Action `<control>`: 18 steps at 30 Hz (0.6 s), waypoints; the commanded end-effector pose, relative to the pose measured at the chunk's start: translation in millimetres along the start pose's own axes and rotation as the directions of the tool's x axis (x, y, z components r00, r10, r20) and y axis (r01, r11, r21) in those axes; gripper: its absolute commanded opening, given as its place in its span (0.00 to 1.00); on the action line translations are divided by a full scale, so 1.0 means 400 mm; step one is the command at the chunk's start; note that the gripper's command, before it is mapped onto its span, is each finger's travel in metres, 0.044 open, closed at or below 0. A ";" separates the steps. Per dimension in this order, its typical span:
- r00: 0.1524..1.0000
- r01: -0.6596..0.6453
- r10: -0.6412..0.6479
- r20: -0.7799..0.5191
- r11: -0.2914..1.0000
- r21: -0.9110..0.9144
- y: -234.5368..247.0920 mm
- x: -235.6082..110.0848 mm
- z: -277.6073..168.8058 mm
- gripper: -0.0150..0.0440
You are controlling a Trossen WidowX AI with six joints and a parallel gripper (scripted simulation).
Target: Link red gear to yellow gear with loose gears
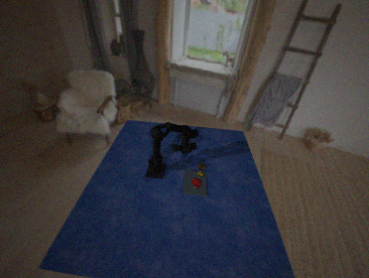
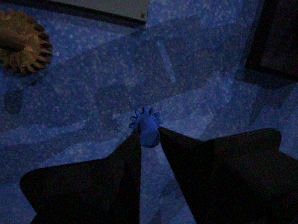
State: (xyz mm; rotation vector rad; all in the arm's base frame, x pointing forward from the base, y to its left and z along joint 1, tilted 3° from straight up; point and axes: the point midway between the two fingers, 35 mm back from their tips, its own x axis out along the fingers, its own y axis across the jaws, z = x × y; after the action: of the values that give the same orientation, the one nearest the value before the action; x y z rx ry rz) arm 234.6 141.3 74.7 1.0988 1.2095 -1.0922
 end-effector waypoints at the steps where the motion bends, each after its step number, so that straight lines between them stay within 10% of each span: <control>1: 1.000 -0.005 0.005 0.001 1.000 0.005 0.005 -0.022 -0.001 0.25; 18: 1.000 -0.005 0.005 0.000 1.000 0.005 0.014 -0.110 -0.004 0.25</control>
State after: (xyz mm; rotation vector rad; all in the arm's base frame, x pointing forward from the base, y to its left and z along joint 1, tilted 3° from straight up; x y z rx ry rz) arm 237.3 145.1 111.8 1.0990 1.2096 -1.0919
